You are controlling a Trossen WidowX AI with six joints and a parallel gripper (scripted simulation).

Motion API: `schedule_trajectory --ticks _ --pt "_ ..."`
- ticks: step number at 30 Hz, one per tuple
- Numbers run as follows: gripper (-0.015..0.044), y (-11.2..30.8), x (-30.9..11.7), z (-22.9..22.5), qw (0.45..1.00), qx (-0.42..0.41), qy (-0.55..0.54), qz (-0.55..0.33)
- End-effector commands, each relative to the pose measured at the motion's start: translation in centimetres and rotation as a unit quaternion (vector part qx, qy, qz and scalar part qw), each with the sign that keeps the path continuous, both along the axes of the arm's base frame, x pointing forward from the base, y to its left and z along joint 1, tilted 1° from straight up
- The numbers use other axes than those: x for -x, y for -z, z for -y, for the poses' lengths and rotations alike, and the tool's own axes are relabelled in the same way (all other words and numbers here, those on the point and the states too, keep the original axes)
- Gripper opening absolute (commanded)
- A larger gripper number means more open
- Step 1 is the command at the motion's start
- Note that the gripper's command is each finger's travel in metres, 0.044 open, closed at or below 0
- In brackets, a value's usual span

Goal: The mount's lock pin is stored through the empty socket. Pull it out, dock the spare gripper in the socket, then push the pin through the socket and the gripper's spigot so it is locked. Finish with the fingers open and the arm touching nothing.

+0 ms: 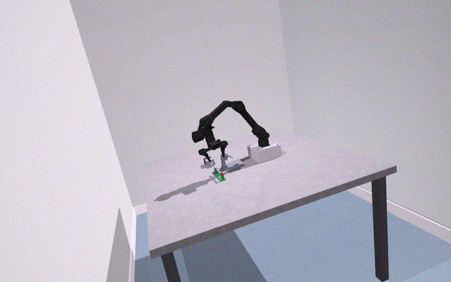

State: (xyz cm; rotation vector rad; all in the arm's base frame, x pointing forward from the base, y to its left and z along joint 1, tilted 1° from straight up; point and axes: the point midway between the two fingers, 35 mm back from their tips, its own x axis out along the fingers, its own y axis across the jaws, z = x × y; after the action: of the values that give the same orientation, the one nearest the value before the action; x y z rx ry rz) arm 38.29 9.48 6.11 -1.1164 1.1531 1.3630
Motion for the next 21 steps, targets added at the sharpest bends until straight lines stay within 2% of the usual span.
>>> schedule_trajectory --ticks 1,9,14,17,21 --pt "0.044 -0.9 0.0 0.0 1.0 0.0 0.0 0.0" --pt "0.044 -5.8 0.1 0.0 1.0 0.0 0.0 0.0" --pt "0.044 -5.1 -0.2 0.5 1.0 -0.003 0.001 0.001" --pt "0.044 -5.0 -1.2 3.2 1.0 -0.016 0.009 0.001" --pt "0.044 -4.6 -2.6 9.8 0.999 -0.046 0.026 0.007"
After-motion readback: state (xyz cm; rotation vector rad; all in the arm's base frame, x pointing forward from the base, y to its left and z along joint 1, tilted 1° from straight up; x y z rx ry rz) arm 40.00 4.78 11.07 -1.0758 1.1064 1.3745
